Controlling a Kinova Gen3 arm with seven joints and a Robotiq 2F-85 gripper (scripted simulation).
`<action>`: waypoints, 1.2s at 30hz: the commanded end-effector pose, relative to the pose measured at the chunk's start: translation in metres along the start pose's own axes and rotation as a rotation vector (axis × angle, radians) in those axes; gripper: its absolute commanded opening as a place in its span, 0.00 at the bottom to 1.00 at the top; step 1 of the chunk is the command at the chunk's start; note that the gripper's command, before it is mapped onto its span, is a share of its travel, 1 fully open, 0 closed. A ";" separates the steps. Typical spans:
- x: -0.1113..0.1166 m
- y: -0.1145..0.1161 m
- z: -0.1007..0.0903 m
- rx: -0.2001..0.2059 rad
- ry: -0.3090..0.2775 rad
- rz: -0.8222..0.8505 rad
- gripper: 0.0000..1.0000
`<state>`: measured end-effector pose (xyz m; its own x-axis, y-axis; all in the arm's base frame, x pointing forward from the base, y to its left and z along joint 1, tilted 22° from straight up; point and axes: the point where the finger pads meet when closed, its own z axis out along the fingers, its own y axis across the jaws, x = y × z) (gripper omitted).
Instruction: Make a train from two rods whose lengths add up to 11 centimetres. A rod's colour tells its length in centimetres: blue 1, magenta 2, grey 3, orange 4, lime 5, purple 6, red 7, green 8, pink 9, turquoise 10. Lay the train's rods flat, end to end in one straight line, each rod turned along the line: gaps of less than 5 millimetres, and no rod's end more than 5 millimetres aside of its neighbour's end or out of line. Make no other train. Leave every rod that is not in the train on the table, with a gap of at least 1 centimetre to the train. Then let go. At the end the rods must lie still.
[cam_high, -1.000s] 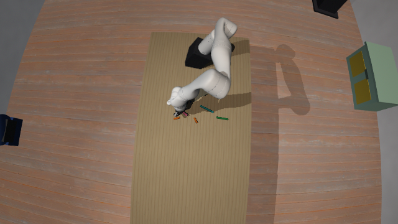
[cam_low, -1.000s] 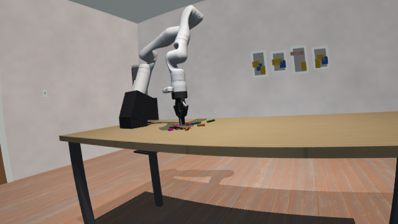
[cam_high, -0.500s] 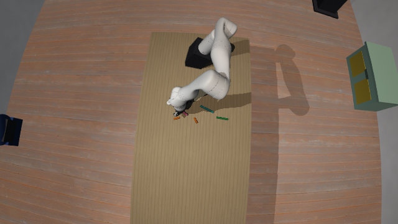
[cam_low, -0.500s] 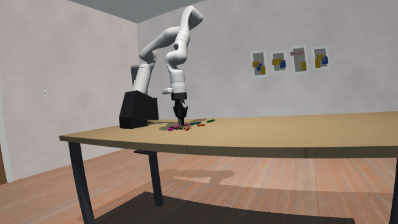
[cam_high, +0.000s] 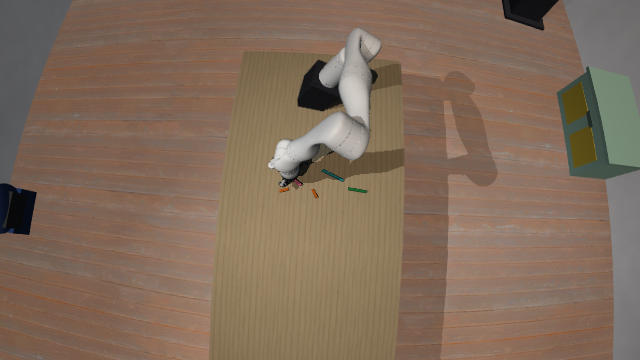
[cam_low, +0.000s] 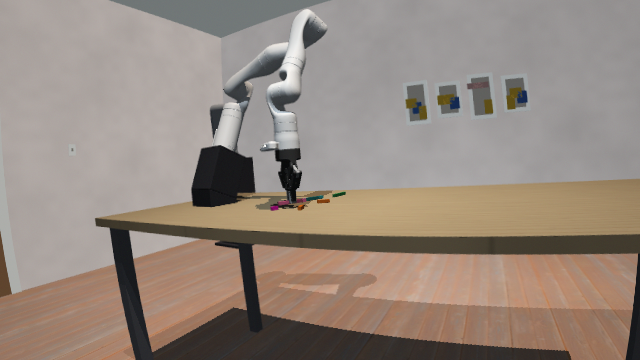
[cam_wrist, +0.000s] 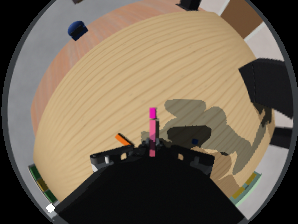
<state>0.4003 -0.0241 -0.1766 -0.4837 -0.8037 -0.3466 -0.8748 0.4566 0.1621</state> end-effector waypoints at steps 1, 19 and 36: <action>0.002 -0.004 0.000 0.011 0.003 -0.002 0.05; 0.002 -0.004 0.004 0.011 0.003 -0.002 0.05; 0.002 -0.004 0.012 0.010 0.002 -0.002 0.05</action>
